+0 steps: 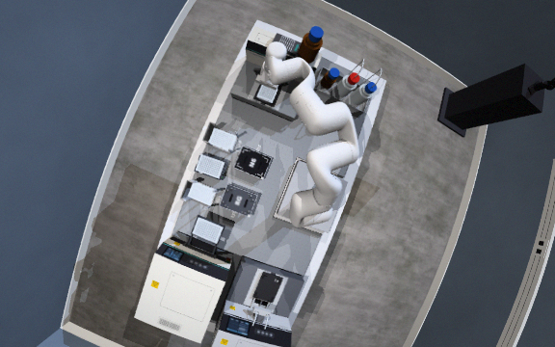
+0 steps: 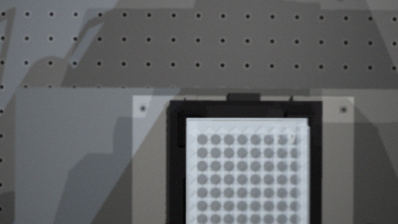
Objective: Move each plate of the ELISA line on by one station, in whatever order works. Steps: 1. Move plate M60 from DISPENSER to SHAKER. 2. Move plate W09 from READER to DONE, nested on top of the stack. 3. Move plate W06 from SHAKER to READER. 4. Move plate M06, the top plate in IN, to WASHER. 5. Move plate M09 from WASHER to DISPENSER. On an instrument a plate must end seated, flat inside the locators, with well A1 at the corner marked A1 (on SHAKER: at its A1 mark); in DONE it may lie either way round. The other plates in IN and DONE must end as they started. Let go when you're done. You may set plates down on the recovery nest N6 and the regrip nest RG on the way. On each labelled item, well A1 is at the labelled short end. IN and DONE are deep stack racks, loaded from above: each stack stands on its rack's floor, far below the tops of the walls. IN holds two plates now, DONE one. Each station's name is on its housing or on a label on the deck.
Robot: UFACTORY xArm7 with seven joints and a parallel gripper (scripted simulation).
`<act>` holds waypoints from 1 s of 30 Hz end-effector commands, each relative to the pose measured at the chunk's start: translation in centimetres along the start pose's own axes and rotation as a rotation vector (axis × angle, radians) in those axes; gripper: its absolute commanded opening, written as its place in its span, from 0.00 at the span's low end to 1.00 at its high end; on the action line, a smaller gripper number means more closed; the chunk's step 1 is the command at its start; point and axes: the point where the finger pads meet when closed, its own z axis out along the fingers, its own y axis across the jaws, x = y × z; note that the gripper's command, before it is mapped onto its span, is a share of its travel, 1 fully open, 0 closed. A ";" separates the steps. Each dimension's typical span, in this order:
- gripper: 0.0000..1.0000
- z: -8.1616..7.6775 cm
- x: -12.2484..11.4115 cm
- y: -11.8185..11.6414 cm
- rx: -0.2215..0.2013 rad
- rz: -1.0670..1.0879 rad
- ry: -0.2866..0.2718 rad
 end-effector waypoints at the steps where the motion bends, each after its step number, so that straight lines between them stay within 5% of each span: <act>1: 1.00 -0.9 -0.1 0.1 -0.003 0.000 -0.004; 30: 1.00 -4.2 -0.1 0.1 -0.003 0.000 -0.004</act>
